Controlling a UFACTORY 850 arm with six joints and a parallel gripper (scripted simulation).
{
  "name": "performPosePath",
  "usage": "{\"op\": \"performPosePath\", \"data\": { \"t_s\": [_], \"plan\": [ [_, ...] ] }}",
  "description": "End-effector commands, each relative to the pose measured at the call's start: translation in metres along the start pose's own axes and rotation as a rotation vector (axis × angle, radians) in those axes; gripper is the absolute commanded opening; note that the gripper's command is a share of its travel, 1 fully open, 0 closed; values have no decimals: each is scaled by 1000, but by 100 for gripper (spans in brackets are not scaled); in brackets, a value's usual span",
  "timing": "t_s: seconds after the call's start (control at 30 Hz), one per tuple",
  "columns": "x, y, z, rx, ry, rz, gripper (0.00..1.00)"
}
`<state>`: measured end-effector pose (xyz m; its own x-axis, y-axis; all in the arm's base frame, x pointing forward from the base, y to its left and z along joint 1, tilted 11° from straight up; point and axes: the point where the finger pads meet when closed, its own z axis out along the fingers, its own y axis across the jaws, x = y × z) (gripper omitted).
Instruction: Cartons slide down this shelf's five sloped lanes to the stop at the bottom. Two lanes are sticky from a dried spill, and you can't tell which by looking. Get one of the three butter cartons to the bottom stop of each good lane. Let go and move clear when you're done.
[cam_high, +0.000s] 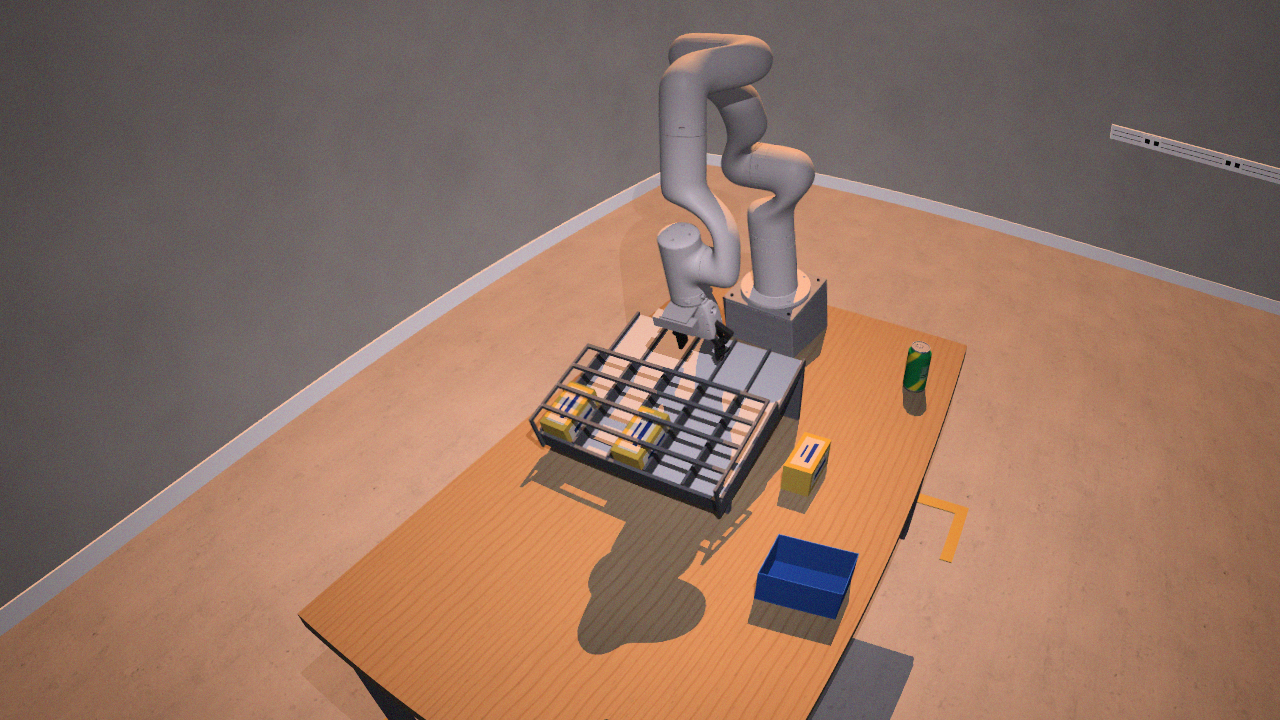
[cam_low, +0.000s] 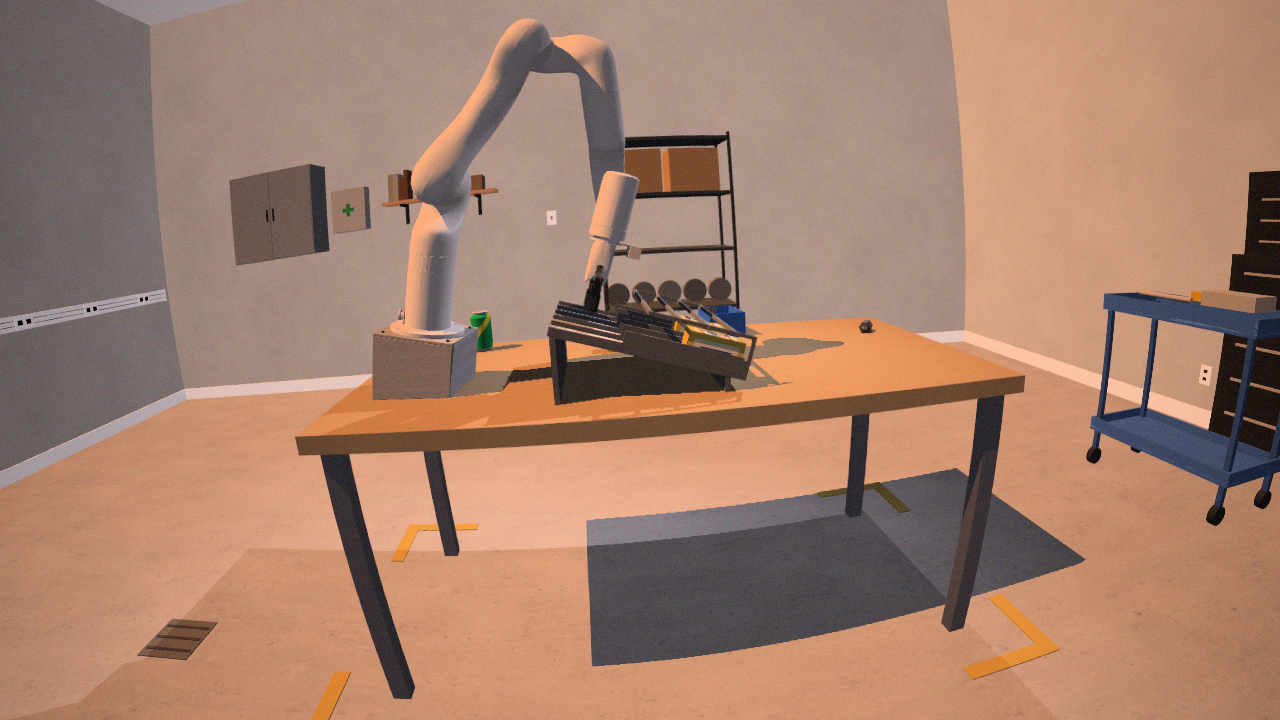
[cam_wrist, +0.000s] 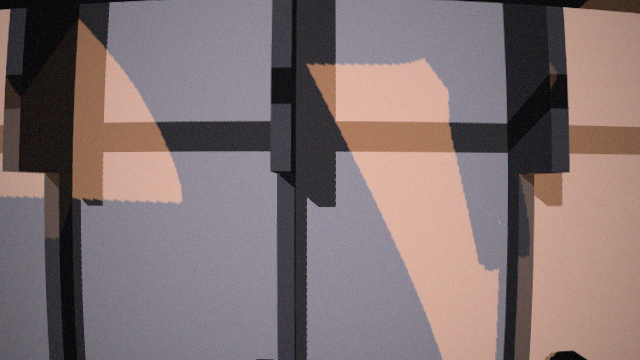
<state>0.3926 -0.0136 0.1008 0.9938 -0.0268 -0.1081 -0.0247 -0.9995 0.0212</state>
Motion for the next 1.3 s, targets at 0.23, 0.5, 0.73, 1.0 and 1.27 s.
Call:
{"op": "performPosePath", "data": {
  "t_s": [0.23, 0.5, 0.73, 1.0, 1.27],
  "plan": [
    [1, 0, -1, 0, 1, 0, 100],
    [1, 0, -1, 0, 1, 0, 100],
    [1, 0, -1, 0, 1, 0, 100],
    [0, 0, -28, 0, 1, 0, 100],
    [0, 0, -28, 0, 1, 0, 100]
  ]
}}
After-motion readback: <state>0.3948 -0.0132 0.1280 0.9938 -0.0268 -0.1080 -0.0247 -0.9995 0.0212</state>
